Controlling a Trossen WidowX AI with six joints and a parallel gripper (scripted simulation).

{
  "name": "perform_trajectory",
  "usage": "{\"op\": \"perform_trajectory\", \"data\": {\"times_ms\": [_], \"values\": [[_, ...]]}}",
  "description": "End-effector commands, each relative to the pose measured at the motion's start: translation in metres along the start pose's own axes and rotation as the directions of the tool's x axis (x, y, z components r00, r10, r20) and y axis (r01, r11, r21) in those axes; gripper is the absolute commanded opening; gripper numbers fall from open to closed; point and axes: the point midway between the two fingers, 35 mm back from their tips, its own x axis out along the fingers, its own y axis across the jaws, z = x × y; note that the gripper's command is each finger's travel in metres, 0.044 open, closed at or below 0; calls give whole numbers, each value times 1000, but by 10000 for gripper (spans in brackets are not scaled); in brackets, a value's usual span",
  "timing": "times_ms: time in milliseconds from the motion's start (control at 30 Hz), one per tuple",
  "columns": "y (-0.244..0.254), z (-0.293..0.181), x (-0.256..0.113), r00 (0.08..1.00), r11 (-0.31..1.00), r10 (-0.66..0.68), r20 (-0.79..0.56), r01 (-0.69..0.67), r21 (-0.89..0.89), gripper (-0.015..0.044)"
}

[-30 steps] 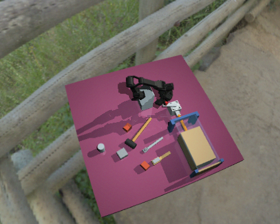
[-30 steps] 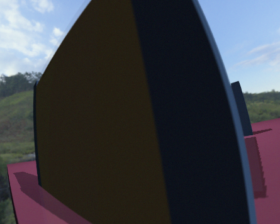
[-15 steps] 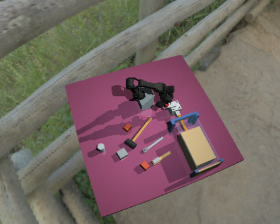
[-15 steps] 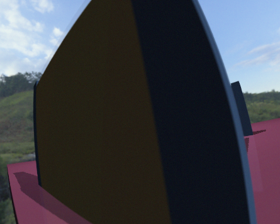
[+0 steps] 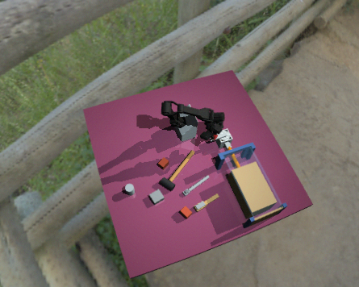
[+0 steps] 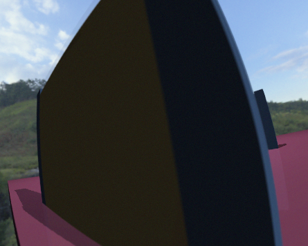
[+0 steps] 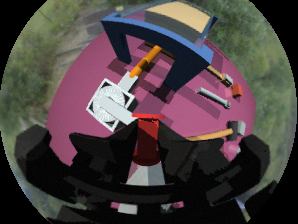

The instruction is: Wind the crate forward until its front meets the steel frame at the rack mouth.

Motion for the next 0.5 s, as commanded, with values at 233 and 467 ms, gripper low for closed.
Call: {"op": "perform_trajectory", "data": {"times_ms": [233,467], "values": [[-7,13,9,1000,1000,-7,-2,7,9,0],[-9,20,12,1000,1000,-7,-2,7,9,0]]}}
